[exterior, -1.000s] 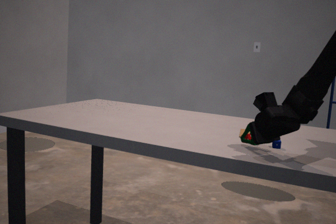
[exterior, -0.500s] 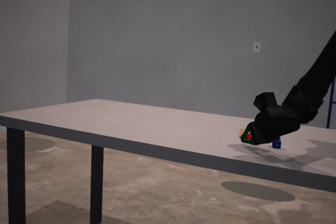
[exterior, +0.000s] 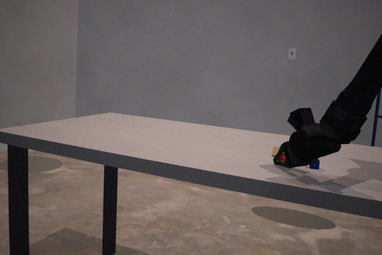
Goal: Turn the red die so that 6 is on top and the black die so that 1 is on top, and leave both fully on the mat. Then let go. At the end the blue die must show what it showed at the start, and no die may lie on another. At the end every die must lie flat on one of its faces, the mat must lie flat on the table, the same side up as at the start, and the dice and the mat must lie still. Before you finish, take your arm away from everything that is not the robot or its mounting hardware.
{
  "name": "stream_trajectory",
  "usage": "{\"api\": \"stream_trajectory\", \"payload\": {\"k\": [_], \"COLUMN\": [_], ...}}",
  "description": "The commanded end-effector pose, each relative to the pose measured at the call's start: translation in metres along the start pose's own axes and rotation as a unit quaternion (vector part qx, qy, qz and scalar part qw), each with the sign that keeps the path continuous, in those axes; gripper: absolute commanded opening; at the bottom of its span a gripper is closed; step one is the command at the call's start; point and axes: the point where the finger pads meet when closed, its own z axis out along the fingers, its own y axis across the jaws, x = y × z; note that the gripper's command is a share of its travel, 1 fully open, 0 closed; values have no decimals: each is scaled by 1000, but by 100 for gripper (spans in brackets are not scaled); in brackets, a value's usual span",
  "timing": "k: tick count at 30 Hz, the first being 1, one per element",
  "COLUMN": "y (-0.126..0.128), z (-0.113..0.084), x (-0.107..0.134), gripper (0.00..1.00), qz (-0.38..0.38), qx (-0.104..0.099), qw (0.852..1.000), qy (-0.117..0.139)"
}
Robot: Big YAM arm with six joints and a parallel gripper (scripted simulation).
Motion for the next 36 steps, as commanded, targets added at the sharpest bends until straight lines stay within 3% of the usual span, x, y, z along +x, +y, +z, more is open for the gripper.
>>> {"api": "stream_trajectory", "payload": {"k": [1, 7, 36], "y": [6, 11, 8], "z": [1, -2, -1], "x": [3, 1, -1], "gripper": [20, 20, 20], "qz": [11, 16, 14], "qx": [-8, -15, -10], "qw": [1000, 1000, 1000], "qy": [-2, -3, -7]}}
